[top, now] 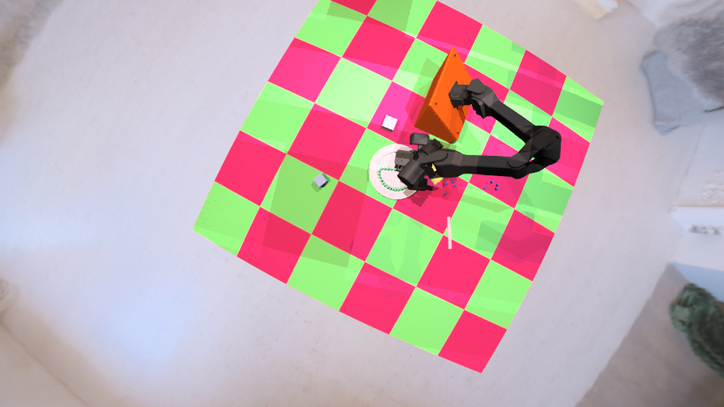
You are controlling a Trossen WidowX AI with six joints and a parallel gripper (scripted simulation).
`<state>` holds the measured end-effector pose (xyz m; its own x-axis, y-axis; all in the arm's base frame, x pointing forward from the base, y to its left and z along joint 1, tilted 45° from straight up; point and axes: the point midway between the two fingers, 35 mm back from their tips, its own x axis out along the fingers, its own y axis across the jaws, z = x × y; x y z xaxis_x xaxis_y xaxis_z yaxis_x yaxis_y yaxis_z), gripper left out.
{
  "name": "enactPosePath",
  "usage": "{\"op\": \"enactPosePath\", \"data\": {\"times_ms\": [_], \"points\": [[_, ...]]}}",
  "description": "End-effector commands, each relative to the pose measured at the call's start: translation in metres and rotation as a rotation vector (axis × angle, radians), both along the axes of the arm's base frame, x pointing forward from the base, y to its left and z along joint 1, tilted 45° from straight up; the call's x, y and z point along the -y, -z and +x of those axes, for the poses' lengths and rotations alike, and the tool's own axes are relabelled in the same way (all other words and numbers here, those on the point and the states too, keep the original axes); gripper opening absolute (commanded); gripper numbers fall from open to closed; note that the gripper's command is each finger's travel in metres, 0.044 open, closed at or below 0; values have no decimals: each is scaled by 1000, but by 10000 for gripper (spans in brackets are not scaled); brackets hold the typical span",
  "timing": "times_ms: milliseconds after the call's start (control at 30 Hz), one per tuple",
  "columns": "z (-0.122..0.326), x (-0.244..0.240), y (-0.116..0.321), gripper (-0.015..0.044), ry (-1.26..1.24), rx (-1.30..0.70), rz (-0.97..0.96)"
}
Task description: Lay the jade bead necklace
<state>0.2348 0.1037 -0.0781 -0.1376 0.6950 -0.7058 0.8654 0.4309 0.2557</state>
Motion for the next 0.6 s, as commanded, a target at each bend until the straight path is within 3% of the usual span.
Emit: {"op": "enactPosePath", "data": {"times_ms": [0, 200, 567], "points": [[-4, -2, 3, 0, -5, -13, -1], [-4, -2, 3, 0, -5, -13, -1], [-1, 0, 1, 289, -1, -4, 0]]}}
